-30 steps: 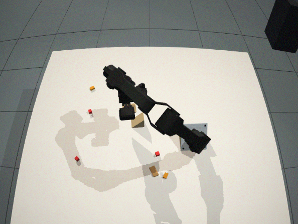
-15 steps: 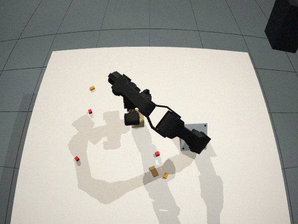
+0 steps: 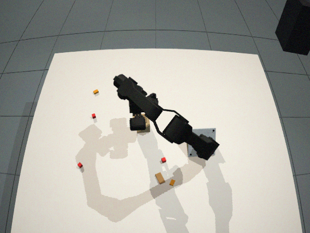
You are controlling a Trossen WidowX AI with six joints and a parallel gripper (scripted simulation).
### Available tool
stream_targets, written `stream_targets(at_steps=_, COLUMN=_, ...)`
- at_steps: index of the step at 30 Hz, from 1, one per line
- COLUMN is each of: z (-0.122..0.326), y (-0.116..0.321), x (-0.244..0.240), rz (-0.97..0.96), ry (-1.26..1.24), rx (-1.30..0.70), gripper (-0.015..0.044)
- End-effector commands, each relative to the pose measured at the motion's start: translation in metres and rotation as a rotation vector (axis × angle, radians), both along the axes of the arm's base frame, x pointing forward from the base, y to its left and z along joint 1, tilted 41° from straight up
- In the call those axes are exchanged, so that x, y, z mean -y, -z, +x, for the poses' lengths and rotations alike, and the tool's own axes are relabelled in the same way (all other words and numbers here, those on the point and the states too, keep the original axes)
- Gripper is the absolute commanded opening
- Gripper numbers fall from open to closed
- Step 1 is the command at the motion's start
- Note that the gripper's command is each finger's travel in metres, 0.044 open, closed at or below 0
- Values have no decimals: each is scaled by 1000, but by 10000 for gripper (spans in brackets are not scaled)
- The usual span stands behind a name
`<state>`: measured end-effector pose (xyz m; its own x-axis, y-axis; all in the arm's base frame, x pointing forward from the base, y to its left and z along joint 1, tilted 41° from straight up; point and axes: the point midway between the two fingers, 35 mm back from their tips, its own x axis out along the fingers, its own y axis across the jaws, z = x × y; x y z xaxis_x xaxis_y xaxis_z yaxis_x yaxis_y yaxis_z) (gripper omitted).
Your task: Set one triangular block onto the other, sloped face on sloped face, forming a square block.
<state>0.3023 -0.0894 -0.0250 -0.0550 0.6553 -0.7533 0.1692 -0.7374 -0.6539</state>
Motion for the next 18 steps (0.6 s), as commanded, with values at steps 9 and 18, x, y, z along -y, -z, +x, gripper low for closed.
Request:
stream_targets(at_steps=9, z=-1, y=1, x=-1, rz=8, ry=-3, rx=-1, gripper=0)
stream_targets(at_steps=18, z=-3, y=2, x=-3, rz=8, ry=-3, rx=-1, gripper=0)
